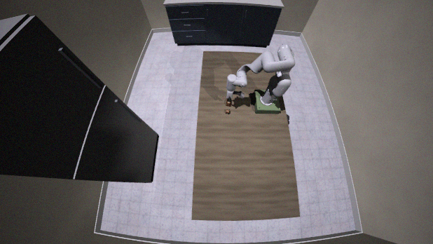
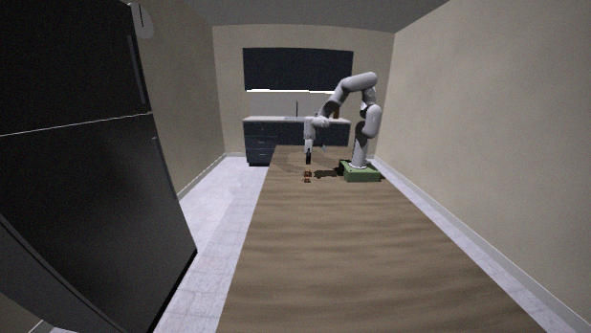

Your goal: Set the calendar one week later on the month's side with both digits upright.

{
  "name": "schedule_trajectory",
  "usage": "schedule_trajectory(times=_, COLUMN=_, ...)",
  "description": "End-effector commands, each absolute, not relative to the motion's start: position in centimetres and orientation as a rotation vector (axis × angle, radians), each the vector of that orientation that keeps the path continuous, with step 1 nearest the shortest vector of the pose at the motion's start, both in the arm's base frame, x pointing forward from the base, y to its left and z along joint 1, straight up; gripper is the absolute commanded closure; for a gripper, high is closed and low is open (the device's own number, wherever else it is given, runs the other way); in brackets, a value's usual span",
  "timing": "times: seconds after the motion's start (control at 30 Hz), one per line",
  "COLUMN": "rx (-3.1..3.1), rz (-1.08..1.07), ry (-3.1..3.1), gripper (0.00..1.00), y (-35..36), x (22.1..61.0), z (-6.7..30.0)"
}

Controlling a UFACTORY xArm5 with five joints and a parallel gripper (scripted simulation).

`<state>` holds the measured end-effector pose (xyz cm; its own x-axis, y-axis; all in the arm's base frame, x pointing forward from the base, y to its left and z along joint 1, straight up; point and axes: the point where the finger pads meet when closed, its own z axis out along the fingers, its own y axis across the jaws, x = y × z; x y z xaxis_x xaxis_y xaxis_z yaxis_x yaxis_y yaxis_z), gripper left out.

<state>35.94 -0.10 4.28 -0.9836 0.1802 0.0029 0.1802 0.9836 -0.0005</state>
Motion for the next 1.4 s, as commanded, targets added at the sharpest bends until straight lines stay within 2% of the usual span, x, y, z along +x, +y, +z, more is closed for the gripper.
schedule_trajectory(times=0.0, rx=-0.285, rz=0.0, ry=-3.129, gripper=0.53, y=-0.1, x=36.06, z=4.37)
schedule_trajectory(times=1.37, rx=-0.284, rz=0.0, ry=-3.129, gripper=0.53, y=-0.13, x=36.04, z=3.53)
